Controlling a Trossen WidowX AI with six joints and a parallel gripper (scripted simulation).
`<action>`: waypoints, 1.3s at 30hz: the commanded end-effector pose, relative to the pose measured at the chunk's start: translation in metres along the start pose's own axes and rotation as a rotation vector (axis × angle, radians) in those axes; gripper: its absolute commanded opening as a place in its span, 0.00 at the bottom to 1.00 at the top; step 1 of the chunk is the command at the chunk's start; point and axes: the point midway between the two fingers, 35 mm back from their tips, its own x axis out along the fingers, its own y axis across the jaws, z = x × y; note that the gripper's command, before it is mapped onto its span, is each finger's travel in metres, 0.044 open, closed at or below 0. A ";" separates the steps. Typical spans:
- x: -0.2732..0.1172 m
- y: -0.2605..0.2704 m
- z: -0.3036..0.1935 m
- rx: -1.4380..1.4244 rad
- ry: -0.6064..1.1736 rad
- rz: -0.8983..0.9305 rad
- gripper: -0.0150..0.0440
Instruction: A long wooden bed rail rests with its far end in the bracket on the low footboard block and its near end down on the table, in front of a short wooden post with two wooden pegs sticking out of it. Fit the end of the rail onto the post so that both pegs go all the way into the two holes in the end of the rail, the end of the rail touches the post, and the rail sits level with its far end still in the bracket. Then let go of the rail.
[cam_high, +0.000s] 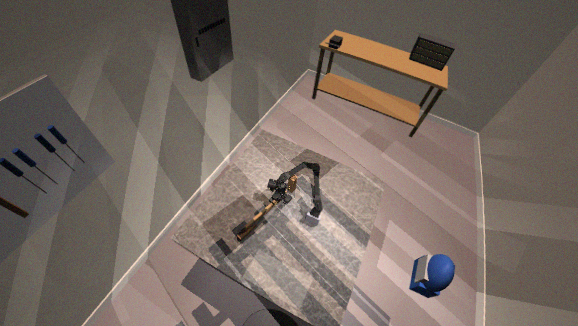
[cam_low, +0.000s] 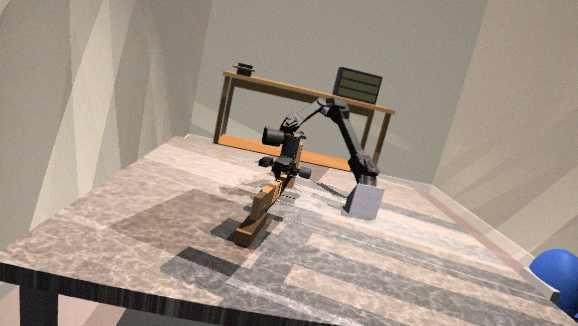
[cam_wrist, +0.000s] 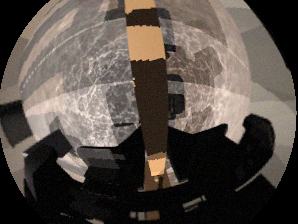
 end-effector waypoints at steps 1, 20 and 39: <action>0.002 0.001 0.000 -0.003 0.006 0.003 0.25; -0.006 0.000 0.000 -0.003 0.006 0.003 0.25; -0.016 -0.001 0.000 -0.003 0.005 0.003 0.25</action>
